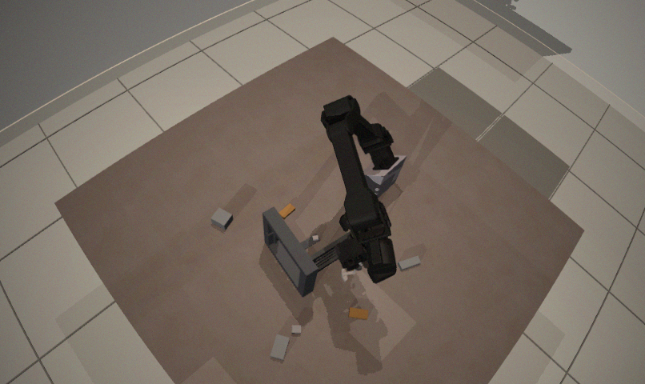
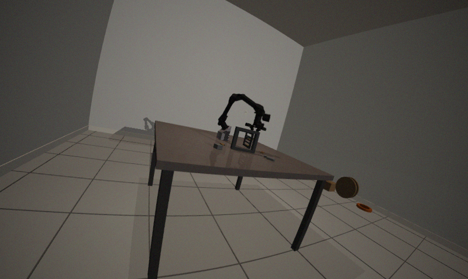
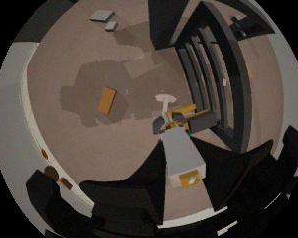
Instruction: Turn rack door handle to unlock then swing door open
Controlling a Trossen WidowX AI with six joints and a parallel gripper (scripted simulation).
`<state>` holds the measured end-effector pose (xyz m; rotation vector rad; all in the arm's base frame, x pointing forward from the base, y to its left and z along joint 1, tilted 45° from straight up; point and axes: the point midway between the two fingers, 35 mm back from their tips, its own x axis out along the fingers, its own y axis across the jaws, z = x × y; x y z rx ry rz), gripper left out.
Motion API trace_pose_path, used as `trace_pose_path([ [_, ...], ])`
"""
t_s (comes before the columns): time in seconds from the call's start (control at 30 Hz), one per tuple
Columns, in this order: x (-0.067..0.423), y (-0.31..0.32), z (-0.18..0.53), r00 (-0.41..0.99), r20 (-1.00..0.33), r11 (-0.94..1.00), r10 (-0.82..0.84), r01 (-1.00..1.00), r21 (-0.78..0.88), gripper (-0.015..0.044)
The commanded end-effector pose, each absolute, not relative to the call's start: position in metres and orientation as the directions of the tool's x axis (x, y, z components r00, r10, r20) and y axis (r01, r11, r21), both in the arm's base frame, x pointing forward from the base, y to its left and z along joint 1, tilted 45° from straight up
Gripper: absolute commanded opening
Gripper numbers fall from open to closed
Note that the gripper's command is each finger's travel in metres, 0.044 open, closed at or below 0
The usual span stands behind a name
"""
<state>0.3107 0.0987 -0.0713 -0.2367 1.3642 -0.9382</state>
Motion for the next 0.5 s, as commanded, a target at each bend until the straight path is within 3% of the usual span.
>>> trace_pose_path([
  [0.0,0.3122,0.0994,-0.0728,-0.081,-0.724,0.622,-0.685,0.453,-0.639,0.0013],
  [0.3,0.3122,0.0994,-0.0728,-0.081,-0.724,0.622,-0.685,0.453,-0.639,0.0013],
  [0.47,0.3122,0.0994,-0.0728,-0.081,-0.724,0.622,-0.685,0.453,-0.639,0.0145],
])
